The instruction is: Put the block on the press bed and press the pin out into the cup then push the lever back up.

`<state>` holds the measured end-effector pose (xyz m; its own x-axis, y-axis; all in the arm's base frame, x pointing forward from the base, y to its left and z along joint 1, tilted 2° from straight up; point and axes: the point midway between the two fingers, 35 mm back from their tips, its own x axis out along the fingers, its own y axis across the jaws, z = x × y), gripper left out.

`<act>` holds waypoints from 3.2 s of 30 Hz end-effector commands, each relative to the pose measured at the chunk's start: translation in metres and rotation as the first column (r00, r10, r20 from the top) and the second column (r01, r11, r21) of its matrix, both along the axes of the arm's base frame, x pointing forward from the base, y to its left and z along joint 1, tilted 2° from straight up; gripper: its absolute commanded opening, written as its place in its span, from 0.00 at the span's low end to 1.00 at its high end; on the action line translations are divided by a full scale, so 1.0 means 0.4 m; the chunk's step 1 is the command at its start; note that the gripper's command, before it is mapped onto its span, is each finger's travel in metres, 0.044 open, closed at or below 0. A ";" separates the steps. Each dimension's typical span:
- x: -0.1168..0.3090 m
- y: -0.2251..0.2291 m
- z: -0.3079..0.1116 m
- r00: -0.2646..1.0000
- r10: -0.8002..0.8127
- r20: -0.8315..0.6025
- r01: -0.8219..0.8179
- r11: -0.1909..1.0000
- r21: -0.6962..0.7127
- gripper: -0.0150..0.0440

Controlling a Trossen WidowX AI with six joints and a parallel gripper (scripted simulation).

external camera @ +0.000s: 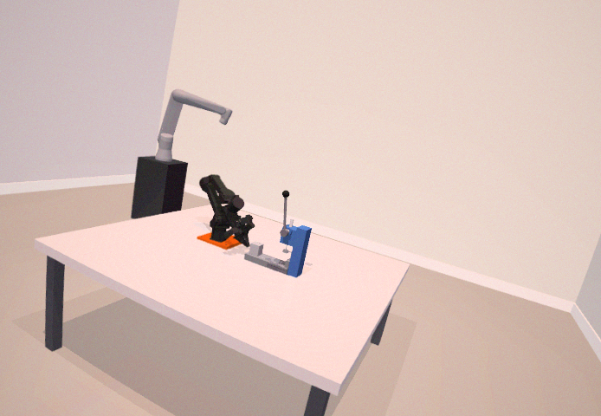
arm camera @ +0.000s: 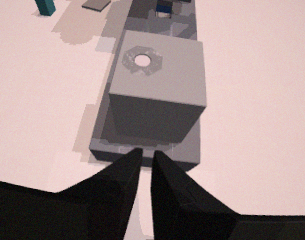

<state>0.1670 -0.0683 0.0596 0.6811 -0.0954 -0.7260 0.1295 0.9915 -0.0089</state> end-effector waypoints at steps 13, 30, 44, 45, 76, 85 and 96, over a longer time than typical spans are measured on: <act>0.046 -0.007 -0.007 1.000 0.004 0.005 -0.004 1.000 -0.004 0.31; 0.099 -0.014 -0.010 0.999 0.004 0.040 -0.004 1.000 -0.008 0.31; 0.143 -0.019 -0.014 0.997 0.005 0.075 -0.004 1.000 -0.012 0.31; 0.146 -0.020 -0.014 0.997 0.005 0.078 -0.004 1.000 -0.013 0.31; 0.239 -0.030 -0.021 0.989 0.007 0.151 -0.004 1.000 -0.022 0.31; 0.265 -0.033 -0.023 0.985 0.008 0.171 -0.003 1.000 -0.024 0.31; 0.224 -0.028 -0.021 0.985 0.009 0.175 -0.005 1.000 -0.026 0.31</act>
